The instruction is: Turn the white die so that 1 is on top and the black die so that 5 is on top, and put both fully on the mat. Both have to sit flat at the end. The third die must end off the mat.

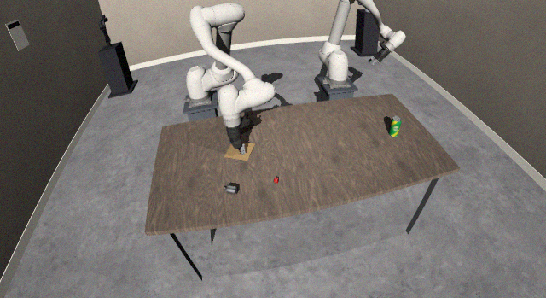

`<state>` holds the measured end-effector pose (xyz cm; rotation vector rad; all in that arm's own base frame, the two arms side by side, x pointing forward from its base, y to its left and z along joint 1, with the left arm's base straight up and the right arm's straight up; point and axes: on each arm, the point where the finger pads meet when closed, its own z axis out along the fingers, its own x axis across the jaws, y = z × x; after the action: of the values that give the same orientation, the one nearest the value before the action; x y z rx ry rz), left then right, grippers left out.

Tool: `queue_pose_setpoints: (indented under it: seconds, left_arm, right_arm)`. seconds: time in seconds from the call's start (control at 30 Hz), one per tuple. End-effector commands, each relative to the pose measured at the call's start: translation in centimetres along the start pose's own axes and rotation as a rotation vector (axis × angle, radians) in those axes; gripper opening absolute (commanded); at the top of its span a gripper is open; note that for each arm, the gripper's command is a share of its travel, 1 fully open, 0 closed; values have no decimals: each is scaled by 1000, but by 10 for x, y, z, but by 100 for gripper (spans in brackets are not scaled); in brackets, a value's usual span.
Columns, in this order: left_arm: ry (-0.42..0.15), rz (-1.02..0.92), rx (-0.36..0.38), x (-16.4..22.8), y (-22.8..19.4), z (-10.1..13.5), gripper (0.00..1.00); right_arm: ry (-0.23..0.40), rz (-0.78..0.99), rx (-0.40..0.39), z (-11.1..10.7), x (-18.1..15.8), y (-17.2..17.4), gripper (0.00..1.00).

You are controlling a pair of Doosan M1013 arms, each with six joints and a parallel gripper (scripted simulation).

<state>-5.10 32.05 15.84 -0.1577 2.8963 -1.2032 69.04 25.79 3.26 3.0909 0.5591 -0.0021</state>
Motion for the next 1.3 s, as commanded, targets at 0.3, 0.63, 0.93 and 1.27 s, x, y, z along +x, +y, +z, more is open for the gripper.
queue_pose_setpoints:
  seconds: [0.3, 0.63, 0.93, 1.27]
  left_arm:
    - [0, 0, -1, 0, 0, 0, 100]
    - [0, 0, -1, 0, 0, 0, 100]
    - [0, 0, -1, 0, 0, 0, 100]
    - [0, 0, -1, 0, 0, 0, 100]
  right_arm:
    - [1, 0, 0, -45, 0, 0, 70]
    - [1, 0, 0, -81, 0, 0, 70]
    - [1, 0, 0, -82, 0, 0, 100]
    - [1, 0, 0, -82, 0, 0, 100]
